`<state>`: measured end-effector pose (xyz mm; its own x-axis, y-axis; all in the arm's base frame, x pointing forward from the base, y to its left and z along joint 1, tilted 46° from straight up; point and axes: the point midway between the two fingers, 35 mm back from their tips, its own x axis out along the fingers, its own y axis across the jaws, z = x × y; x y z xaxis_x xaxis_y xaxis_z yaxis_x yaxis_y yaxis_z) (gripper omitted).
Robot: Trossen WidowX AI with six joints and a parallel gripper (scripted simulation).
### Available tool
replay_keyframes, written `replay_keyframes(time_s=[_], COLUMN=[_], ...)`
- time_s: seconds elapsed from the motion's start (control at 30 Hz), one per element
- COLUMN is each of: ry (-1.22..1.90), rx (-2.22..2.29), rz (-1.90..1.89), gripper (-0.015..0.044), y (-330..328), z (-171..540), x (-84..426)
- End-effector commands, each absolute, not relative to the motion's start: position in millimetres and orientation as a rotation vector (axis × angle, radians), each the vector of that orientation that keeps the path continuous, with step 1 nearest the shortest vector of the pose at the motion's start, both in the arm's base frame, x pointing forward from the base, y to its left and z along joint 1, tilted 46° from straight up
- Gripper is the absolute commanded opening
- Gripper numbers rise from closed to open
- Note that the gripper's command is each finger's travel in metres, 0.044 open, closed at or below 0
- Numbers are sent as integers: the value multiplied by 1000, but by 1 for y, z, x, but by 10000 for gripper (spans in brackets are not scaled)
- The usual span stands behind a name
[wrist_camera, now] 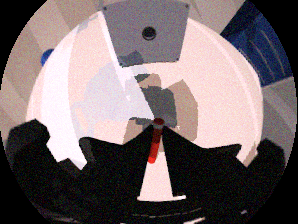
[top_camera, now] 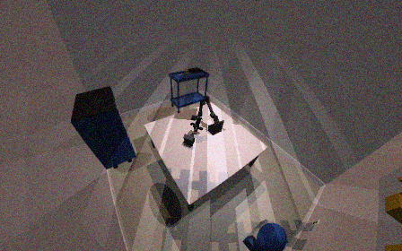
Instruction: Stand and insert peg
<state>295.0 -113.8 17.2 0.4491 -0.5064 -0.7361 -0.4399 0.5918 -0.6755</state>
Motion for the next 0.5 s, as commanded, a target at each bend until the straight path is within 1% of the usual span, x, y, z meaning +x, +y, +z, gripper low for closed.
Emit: replay_keyframes(time_s=[0.0,0.47], ry=[1122,1012], rx=[-995,-985], rz=[-30,30], gripper=[51,51], y=[-114,-113], z=[19,24], x=[292,284])
